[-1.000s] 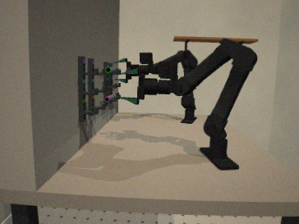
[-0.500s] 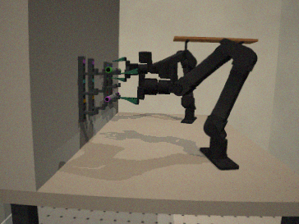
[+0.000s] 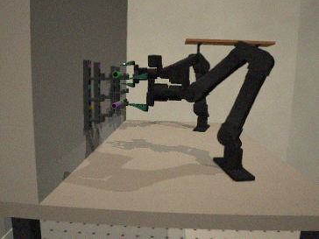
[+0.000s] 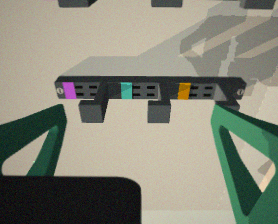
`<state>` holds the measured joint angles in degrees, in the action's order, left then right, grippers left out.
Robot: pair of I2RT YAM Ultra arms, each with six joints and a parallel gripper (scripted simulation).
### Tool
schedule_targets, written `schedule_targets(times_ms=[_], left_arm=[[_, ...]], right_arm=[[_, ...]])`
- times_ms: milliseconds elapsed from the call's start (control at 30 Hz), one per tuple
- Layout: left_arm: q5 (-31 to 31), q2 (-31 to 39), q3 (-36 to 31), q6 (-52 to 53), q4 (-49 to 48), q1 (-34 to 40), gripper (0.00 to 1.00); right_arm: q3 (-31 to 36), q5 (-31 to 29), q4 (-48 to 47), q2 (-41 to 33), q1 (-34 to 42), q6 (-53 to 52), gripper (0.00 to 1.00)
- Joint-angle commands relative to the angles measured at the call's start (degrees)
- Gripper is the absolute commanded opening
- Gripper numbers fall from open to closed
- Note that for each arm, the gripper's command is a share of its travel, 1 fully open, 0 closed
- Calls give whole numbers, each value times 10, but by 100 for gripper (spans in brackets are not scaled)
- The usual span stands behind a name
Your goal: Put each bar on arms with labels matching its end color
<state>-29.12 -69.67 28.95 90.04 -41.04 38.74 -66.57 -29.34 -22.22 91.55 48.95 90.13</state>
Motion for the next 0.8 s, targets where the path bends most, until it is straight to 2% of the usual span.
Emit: schedule_targets(times_ms=[0, 767], left_arm=[[-3, -4, -6, 0, -6, 5, 100], [-3, -4, -6, 0, -6, 5, 100]], right_arm=[[-11, 4, -14, -3, -6, -1, 100], [5, 5, -28, -4, -6, -1, 100]])
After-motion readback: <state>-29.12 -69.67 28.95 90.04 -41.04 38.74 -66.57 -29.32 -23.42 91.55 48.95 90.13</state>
